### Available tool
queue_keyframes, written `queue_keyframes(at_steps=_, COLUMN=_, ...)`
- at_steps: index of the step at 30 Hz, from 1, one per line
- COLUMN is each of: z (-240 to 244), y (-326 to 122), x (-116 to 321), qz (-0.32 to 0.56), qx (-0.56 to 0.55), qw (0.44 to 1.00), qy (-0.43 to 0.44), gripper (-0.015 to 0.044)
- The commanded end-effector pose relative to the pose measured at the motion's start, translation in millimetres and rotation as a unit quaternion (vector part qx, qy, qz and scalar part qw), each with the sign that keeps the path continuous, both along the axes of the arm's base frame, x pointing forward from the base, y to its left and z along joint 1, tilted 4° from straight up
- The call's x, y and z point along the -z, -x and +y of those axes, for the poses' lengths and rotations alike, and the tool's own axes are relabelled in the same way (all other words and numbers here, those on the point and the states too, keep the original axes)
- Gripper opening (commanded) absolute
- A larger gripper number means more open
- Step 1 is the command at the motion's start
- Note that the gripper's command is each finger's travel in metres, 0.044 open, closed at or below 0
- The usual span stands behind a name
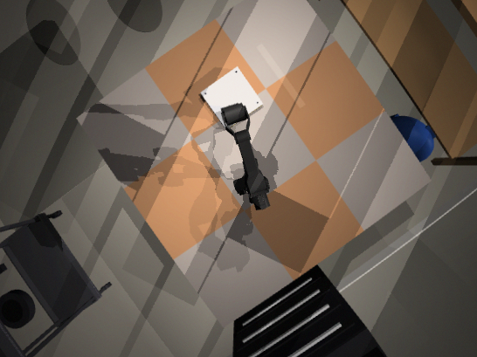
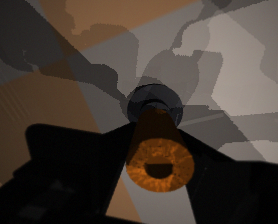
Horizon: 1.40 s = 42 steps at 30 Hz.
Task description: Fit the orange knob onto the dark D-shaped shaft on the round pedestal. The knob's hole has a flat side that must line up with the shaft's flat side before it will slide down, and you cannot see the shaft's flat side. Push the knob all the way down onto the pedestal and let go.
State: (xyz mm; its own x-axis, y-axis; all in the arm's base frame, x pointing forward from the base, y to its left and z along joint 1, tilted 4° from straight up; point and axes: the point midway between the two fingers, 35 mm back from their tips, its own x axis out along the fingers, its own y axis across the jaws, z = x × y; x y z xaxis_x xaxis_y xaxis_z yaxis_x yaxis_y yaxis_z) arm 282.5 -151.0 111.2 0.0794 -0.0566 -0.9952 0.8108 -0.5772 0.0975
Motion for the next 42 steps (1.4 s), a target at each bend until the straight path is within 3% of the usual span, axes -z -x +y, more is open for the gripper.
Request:
queue_keyframes(at_steps=1, z=0.8, y=0.3, x=0.6, qz=-0.003, qx=0.027, qw=1.0, qy=-0.003, gripper=0.0)
queue_keyframes(at_steps=42, z=0.8, y=0.9, x=-1.5, qz=-0.004, qx=0.054, qw=0.999, qy=-0.005, gripper=0.0)
